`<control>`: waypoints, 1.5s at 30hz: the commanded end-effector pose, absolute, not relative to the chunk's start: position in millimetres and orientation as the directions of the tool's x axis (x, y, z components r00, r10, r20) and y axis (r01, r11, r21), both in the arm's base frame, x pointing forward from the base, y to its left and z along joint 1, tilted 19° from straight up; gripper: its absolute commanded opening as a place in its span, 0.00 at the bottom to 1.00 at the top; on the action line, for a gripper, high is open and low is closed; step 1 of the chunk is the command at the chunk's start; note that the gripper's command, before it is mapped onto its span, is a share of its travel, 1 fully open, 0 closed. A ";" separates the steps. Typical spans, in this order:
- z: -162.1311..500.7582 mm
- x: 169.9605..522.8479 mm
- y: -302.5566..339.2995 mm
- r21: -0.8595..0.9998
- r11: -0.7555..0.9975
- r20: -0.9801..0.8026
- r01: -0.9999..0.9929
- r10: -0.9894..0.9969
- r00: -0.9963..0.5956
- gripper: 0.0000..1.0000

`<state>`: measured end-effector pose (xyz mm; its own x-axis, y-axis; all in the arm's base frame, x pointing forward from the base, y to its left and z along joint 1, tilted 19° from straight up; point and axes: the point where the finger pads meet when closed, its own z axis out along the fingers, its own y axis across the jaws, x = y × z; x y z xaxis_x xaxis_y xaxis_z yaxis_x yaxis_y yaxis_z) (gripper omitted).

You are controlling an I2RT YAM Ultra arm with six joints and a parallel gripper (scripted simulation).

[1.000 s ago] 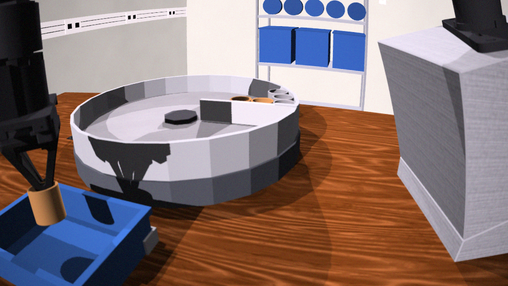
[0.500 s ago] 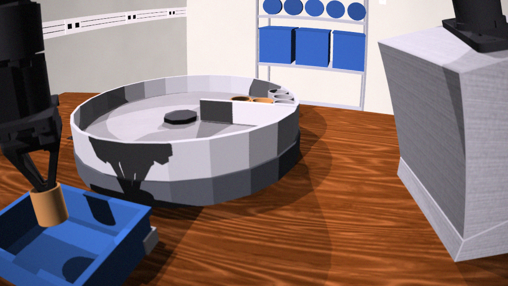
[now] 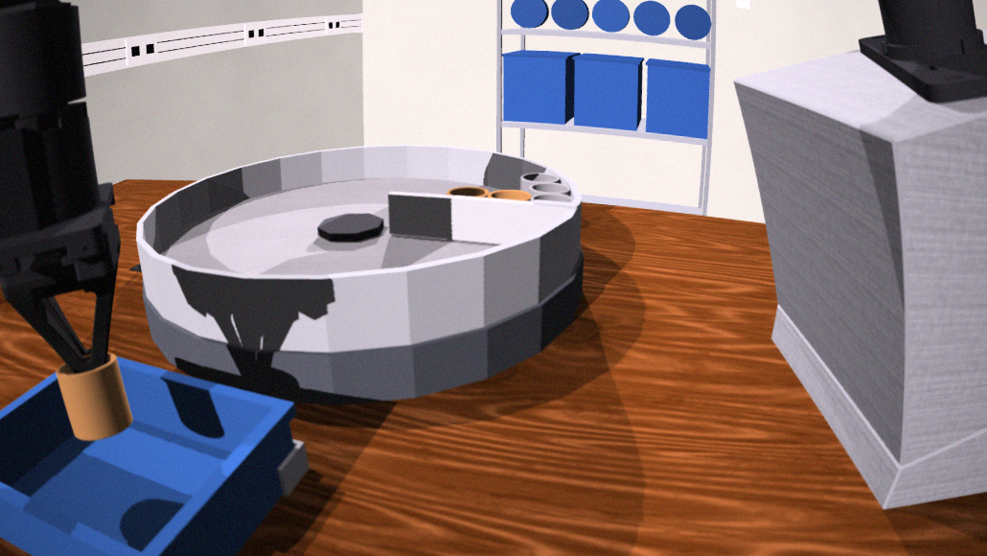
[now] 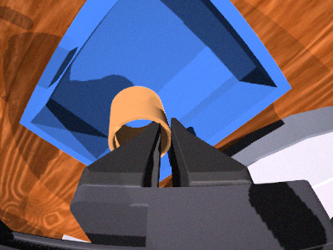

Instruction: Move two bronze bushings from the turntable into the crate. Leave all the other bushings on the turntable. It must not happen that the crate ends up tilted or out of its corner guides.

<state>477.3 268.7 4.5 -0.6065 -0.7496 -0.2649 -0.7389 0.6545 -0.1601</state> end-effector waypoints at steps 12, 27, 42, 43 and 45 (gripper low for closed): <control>29.0 479.1 279.2 -0.170 0.647 -0.313 -0.743 -0.750 -0.582 0.00; 31.2 485.3 282.3 -0.177 0.650 -0.333 -0.739 -0.746 -0.576 0.00; -5.4 491.8 281.6 -0.169 0.648 -0.308 -0.743 -0.750 -0.585 0.00; -7.0 492.5 281.6 -0.169 0.648 -0.308 -0.743 -0.750 -0.585 0.00; -10.7 492.7 281.0 -0.167 0.648 -0.303 -0.743 -0.751 -0.587 0.00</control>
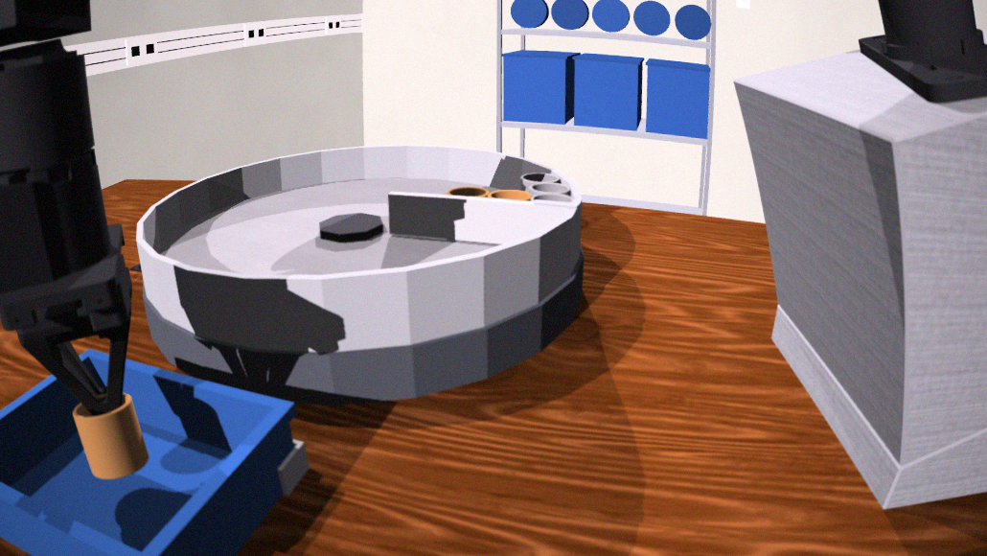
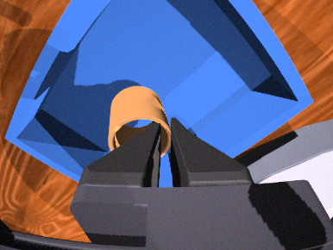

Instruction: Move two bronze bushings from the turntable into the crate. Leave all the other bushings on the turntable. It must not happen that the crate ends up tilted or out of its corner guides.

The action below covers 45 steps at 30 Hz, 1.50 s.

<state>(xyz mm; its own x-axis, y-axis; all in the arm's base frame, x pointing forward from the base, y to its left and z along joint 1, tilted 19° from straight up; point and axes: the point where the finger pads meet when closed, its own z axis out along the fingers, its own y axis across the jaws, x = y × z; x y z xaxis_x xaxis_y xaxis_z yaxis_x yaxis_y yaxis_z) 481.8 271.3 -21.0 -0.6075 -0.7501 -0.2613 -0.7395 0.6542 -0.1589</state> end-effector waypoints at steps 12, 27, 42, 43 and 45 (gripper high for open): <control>-19.3 496.2 280.7 -0.166 0.650 -0.302 -0.742 -0.750 -0.589 0.00; -11.1 497.5 281.3 -0.170 0.651 -0.313 -0.740 -0.747 -0.586 0.00; -11.1 497.5 281.3 -0.170 0.651 -0.313 -0.740 -0.747 -0.586 0.00; -11.1 497.5 281.3 -0.170 0.651 -0.313 -0.740 -0.747 -0.586 0.00; -11.1 497.5 281.3 -0.170 0.651 -0.313 -0.740 -0.747 -0.586 0.00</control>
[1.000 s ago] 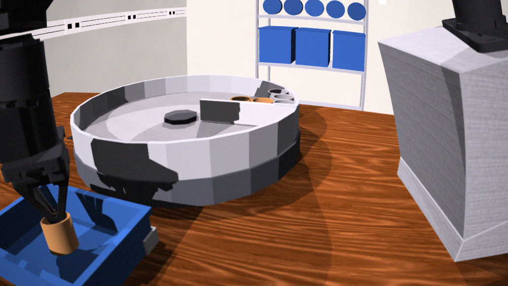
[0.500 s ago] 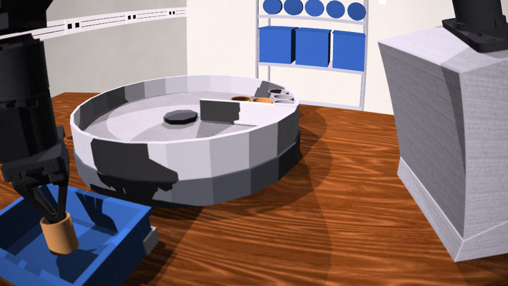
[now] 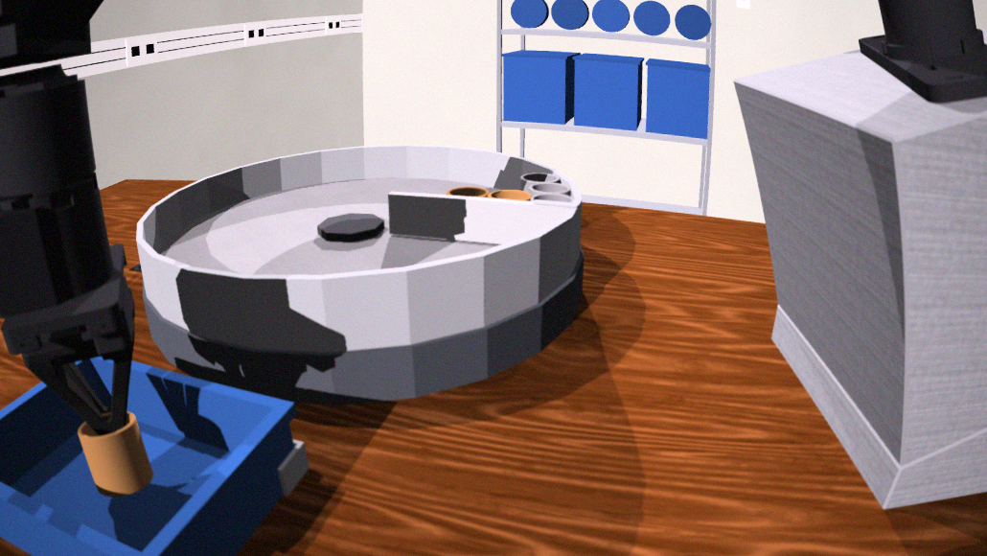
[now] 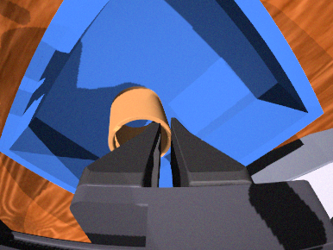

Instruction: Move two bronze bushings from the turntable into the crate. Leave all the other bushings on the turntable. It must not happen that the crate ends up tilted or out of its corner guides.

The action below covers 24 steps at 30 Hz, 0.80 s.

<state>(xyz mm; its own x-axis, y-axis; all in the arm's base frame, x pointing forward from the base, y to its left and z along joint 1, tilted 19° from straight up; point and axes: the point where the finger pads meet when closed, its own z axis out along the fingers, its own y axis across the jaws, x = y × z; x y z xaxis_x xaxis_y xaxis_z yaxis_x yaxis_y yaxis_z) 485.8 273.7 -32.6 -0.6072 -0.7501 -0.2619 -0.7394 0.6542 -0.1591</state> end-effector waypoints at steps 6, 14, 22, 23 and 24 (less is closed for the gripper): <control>-11.1 497.5 281.3 -0.170 0.651 -0.313 -0.740 -0.747 -0.586 0.00; -24.1 496.8 275.4 -0.159 0.653 -0.285 -0.740 -0.748 -0.599 0.00; -7.5 501.0 281.9 -0.171 0.651 -0.317 -0.740 -0.747 -0.584 0.00; -7.5 501.1 281.9 -0.171 0.651 -0.317 -0.740 -0.747 -0.584 0.00; -7.5 501.1 281.9 -0.171 0.651 -0.317 -0.740 -0.747 -0.584 0.00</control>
